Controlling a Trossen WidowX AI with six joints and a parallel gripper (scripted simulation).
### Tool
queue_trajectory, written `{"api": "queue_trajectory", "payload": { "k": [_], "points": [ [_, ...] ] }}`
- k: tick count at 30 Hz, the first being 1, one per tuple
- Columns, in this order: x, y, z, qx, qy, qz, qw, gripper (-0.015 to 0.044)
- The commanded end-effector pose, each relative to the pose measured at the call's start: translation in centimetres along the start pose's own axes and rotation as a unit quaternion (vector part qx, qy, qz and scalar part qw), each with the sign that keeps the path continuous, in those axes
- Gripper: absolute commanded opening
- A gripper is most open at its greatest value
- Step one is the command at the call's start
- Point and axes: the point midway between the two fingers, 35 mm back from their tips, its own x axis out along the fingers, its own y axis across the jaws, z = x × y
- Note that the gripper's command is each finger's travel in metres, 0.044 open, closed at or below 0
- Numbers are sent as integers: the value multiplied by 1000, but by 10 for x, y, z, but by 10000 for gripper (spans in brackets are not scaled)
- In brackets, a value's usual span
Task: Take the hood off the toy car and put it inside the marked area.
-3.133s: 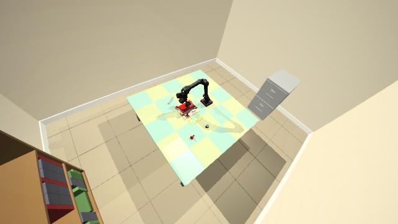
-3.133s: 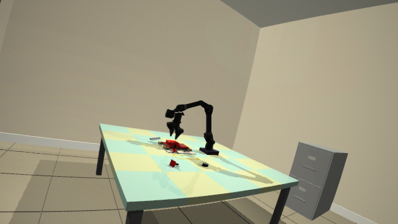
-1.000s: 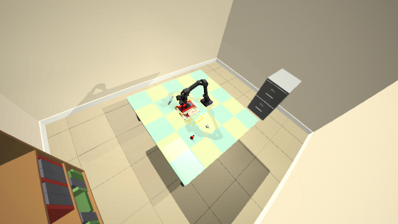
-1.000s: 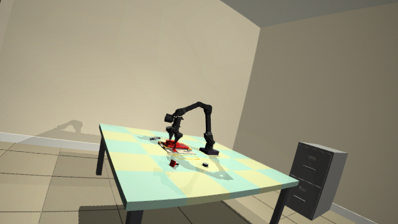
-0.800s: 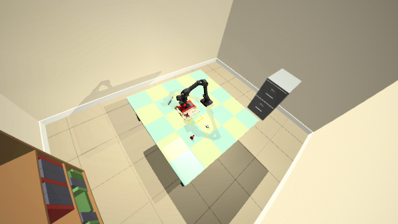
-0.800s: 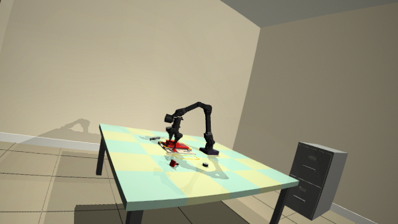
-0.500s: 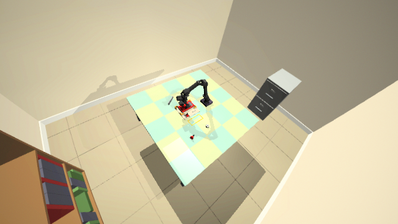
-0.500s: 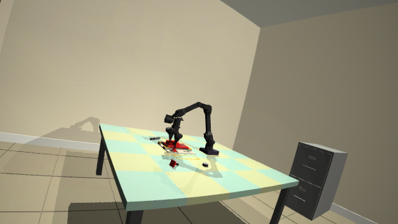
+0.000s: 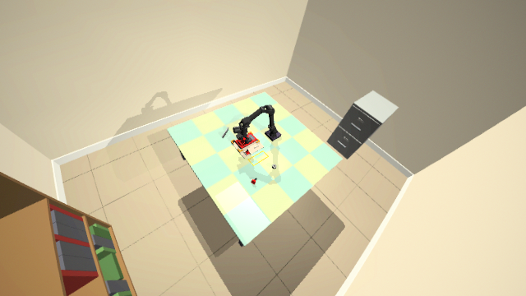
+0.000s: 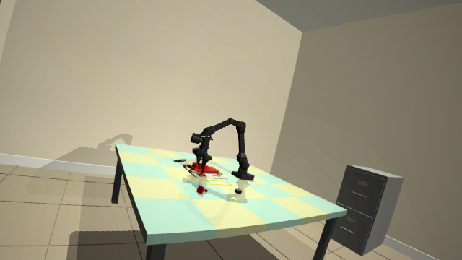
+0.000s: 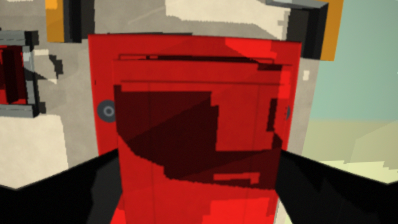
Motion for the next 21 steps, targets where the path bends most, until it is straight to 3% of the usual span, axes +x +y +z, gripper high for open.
{"api": "queue_trajectory", "payload": {
  "k": [1, 11, 21],
  "points": [
    [-1, 0, 0, 0, -1, 0, 1000, 249],
    [-6, 0, 1, 0, 0, 0, 1000, 0],
    [-12, 0, 1, 0, 0, 0, 1000, 0]
  ]
}}
